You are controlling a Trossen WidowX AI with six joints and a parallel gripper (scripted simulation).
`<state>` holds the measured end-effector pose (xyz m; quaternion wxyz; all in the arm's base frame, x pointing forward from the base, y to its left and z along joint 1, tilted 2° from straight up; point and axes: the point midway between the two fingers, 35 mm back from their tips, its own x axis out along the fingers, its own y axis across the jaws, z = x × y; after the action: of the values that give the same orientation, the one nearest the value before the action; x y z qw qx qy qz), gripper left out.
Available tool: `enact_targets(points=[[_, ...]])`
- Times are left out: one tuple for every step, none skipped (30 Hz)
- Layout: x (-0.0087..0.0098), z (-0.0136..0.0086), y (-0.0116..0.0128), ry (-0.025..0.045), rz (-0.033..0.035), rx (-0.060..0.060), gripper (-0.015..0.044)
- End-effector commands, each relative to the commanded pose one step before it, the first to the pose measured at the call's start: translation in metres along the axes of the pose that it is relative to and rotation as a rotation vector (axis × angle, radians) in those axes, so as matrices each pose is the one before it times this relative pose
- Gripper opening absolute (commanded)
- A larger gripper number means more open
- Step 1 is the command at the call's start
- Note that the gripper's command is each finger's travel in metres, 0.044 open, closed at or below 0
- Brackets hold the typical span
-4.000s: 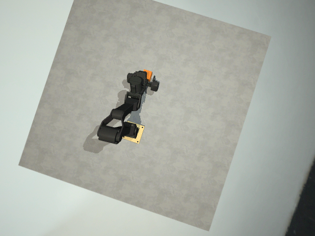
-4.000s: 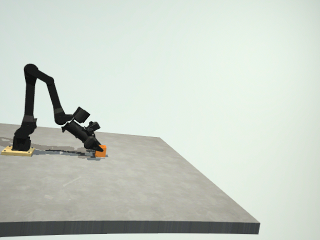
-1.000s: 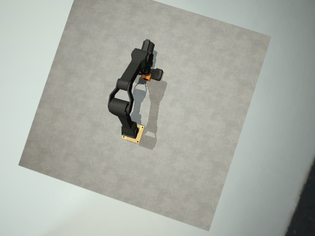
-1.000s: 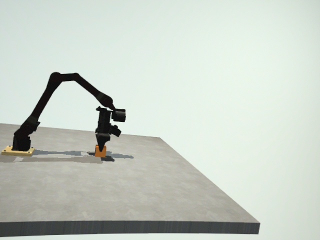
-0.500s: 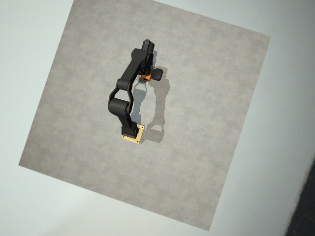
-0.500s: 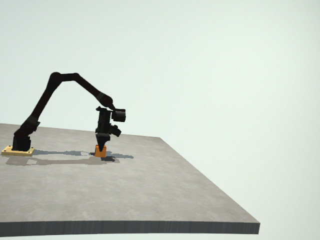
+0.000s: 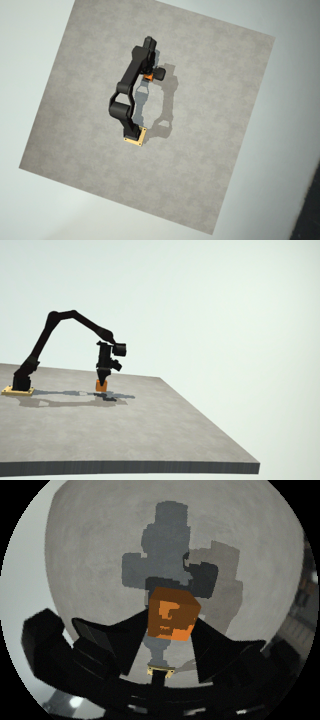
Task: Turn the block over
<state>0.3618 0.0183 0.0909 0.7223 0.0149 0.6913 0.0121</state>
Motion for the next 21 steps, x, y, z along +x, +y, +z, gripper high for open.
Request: enact_targets(points=[[-0.00035, 0.00050, 0.00011, -0.03180, 0.00025, 0.0000, 0.0000], [0.00051, 0.00023, 0.00001, -0.01529, -0.00028, -0.0002, 0.0000], [0.00049, 0.00020, 0.00001, -0.01529, -0.00026, -0.0002, 0.0000], [0.00047, 0.00017, 0.00001, -0.01529, -0.00024, -0.0002, 0.0000], [0.00045, 0.00014, 0.00001, -0.01529, -0.00022, -0.0001, 0.0000], [0.00042, 0.00011, 0.00001, -0.01528, -0.00020, -0.0001, 0.0000], [0.00040, 0.00008, 0.00001, -0.01528, -0.00019, -0.0001, 0.0000], [0.00037, 0.00006, 0.00001, -0.01528, -0.00017, -0.0001, 0.0000], [0.00035, 0.00003, 0.00001, -0.01528, -0.00015, -0.0001, 0.0000], [0.00032, 0.00000, 0.00001, -0.01528, -0.00013, -0.0001, 0.0000], [0.00030, -0.00003, 0.00001, -0.01528, -0.00011, -0.0001, 0.0000], [0.00027, -0.00005, 0.00001, -0.01528, -0.00009, 0.0000, 0.0000], [0.00024, -0.00008, 0.00001, -0.01528, -0.00007, 0.0000, 0.0000], [0.00021, -0.00011, 0.00001, -0.01528, -0.00006, 0.0000, 0.0000], [0.00018, -0.00013, 0.00001, -0.01527, -0.00004, 0.0000, 0.0000], [0.00015, -0.00016, 0.00000, -0.01527, -0.00002, 0.0000, 0.0000], [0.00012, -0.00018, 0.00000, -0.01527, 0.00000, 0.0000, 0.0000], [0.00008, -0.00022, 0.00000, -0.01522, 0.00000, 0.0001, 0.0000], [0.00005, -0.00025, 0.00000, -0.01522, 0.00002, 0.0001, 0.0000], [0.00002, -0.00027, 0.00000, -0.01522, 0.00004, 0.0001, 0.0000], [-0.00001, -0.00029, 0.00000, -0.01522, 0.00006, 0.0001, 0.0000]])
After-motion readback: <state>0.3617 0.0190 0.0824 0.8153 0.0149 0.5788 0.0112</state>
